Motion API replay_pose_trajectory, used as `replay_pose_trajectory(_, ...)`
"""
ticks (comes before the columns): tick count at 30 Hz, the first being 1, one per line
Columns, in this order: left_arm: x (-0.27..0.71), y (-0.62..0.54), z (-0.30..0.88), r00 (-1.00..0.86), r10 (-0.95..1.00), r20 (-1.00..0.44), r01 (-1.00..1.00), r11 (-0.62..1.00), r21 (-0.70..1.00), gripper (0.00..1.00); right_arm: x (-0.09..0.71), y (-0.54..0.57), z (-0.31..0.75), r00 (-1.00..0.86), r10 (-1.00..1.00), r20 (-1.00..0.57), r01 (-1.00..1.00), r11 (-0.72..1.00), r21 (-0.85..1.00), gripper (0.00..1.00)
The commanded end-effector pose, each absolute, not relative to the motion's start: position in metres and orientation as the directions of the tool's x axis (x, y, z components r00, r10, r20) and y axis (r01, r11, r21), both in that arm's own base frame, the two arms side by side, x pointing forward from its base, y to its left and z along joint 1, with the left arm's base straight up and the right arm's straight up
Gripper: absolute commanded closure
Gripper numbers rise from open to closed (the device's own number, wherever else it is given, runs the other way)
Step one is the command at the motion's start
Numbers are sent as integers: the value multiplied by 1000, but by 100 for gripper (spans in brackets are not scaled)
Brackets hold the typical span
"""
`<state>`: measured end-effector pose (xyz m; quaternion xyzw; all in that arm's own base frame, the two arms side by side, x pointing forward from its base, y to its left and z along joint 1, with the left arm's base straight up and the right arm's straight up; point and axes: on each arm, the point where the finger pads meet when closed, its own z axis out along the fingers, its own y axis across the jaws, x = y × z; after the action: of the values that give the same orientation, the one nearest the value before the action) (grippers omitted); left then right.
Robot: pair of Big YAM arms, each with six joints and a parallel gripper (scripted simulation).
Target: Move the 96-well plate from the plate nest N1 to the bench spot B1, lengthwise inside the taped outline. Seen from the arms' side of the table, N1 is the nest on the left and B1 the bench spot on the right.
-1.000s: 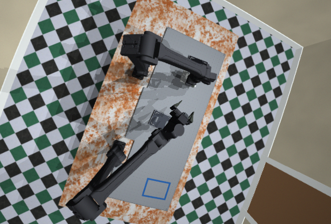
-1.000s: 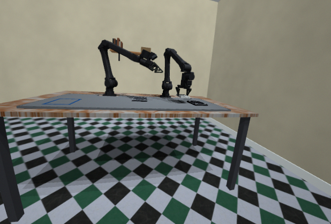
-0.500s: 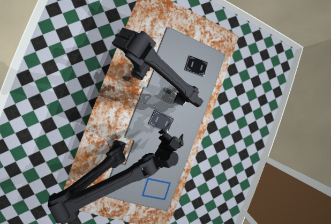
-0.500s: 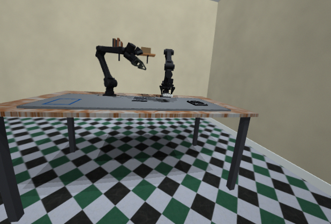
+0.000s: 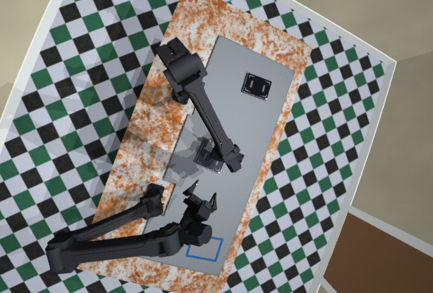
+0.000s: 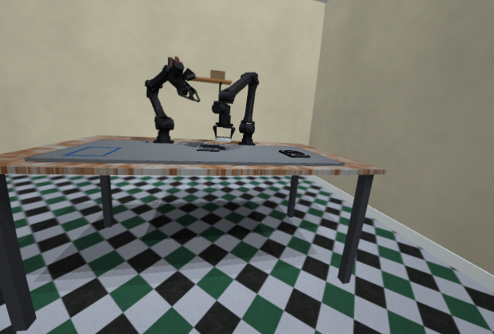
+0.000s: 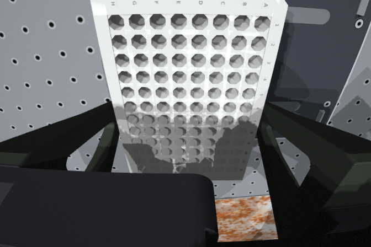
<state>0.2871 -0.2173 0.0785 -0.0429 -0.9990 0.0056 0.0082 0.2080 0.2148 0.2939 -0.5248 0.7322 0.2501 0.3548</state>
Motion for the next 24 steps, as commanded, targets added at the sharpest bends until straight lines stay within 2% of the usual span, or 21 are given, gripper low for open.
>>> replay_pose_trajectory(1,303,-269,86,-1000,15,-17,15,1000,-8,18,203,196,303,-189,-605,-774,-949,314,-14,0)
replay_pose_trajectory(10,292,-310,85,-997,82,-15,82,997,-7,18,205,197,300,-197,-608,-769,-949,315,-6,0)
replay_pose_trajectory(24,295,-300,61,-999,45,-3,45,999,-7,18,205,197,300,-197,-608,-769,-949,315,-7,0)
